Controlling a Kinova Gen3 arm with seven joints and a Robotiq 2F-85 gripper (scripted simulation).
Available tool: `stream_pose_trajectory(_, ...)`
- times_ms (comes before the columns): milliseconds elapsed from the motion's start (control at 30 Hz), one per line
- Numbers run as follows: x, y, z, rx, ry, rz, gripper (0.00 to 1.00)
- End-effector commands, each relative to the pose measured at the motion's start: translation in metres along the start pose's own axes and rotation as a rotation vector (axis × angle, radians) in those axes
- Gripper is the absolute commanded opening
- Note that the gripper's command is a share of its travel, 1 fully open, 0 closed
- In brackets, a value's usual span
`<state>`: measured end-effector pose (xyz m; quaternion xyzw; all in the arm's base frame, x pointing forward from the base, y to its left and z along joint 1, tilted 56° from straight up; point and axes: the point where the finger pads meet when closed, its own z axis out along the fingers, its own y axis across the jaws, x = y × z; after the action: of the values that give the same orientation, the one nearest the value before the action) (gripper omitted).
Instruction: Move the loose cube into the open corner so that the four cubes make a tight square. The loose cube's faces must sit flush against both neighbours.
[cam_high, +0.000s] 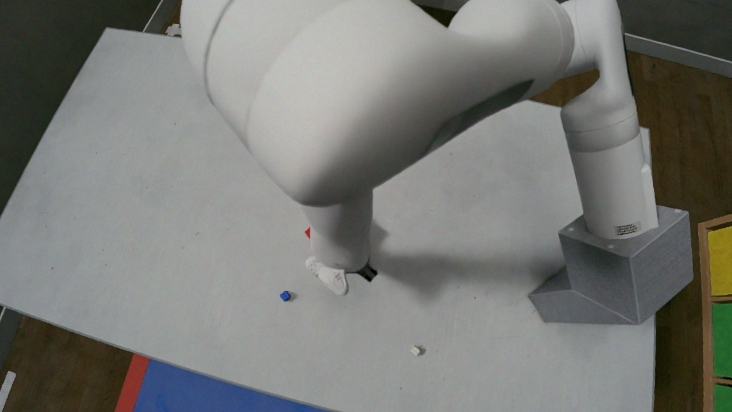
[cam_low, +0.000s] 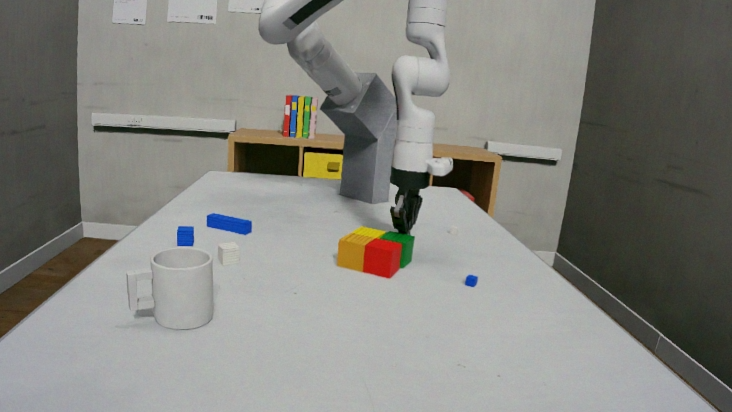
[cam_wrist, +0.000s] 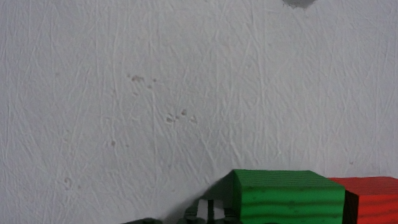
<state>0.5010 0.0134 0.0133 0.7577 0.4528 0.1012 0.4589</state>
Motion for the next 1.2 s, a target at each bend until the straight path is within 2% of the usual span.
stream_pose_trajectory(0, 0.0005, 0.0015, 0.0001, 0.002, 0.0, -0.005, 0.1)
stream_pose_trajectory(1167, 0.0009, 0.009, 0.0001, 0.001, 0.001, -0.005, 0.1)
